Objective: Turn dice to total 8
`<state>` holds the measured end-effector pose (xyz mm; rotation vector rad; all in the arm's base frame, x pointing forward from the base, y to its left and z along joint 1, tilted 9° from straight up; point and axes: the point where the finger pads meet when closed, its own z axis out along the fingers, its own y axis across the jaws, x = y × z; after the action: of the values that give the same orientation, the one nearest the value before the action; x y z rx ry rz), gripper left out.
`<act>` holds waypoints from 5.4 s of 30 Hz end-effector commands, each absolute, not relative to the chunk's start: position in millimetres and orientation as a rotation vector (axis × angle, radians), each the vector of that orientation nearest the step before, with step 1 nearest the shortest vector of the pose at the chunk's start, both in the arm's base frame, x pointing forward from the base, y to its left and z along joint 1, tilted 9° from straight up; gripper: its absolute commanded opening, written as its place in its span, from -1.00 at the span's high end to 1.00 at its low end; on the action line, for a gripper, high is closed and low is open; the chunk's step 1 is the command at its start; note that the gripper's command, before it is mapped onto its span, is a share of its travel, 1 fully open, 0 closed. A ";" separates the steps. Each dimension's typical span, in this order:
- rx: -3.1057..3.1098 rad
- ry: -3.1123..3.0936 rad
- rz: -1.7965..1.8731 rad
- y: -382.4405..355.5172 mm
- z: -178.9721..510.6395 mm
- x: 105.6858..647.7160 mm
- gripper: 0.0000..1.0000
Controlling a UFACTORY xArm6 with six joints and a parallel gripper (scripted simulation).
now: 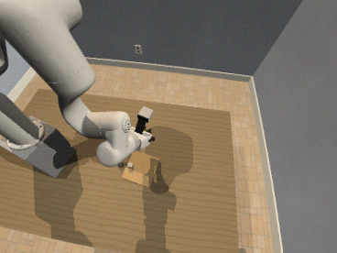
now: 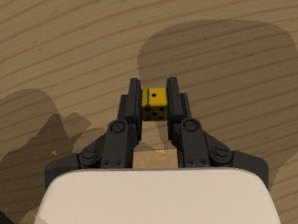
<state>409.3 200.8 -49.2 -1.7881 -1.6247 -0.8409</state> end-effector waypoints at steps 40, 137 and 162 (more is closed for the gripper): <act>-1.534 -1.398 -1.090 203.9 -109.6 410.1 0.69; -1.534 -1.398 -1.090 208.1 -137.7 410.6 0.69; -1.534 -1.398 -1.090 208.1 -137.7 410.6 0.53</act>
<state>409.4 208.2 -138.7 -1.5345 -1.3969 -1.0870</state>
